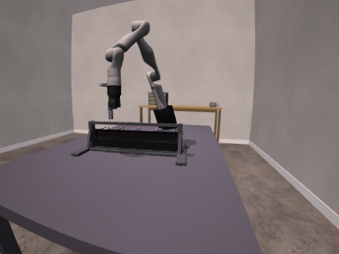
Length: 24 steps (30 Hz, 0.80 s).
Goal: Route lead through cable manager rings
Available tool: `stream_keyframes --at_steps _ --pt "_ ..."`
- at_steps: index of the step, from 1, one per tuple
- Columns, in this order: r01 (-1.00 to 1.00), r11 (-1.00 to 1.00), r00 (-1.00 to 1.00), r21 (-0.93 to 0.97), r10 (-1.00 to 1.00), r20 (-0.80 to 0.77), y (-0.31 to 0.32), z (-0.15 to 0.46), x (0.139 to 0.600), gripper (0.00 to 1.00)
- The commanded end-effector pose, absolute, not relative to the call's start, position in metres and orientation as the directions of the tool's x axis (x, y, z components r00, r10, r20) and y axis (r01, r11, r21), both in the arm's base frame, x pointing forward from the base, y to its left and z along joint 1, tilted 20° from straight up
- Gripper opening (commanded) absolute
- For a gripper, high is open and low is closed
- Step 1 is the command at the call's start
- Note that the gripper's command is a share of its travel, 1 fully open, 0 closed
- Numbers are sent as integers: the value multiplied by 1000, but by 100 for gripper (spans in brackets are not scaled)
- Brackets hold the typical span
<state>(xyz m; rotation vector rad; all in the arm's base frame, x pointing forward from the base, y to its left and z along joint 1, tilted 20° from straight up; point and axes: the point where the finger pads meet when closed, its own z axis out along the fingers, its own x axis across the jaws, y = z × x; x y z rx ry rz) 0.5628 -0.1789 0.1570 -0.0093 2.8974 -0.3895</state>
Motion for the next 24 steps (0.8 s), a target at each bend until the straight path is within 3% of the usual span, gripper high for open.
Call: stream_keyframes --at_steps 1,12,24 --pt "23 965 -976 -262 -36 -216 -179 158 563 0" --pt "23 965 -976 -261 -35 -216 -175 157 563 0" --pt "24 968 -976 -249 -31 -214 -85 122 537 0"
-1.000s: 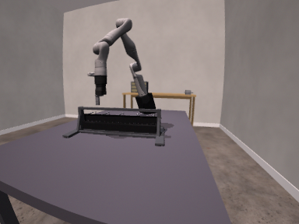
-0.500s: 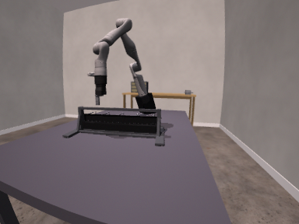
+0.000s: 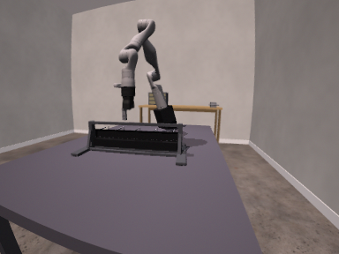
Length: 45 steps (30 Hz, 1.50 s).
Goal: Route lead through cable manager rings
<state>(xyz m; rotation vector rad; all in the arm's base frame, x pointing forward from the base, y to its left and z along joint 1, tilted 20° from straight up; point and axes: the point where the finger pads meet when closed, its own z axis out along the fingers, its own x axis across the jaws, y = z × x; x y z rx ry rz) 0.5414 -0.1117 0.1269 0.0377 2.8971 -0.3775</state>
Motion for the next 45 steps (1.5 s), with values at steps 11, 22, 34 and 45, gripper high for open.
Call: stream_keyframes --at_steps 11,22,34,45 --pt "30 966 -976 -255 -27 -216 0 89 483 0" --pt "32 965 -976 -260 -26 -218 17 82 467 67" --pt "32 965 -976 -260 -26 -218 17 82 467 67" --pt "32 965 -976 -260 -26 -218 17 82 467 67"
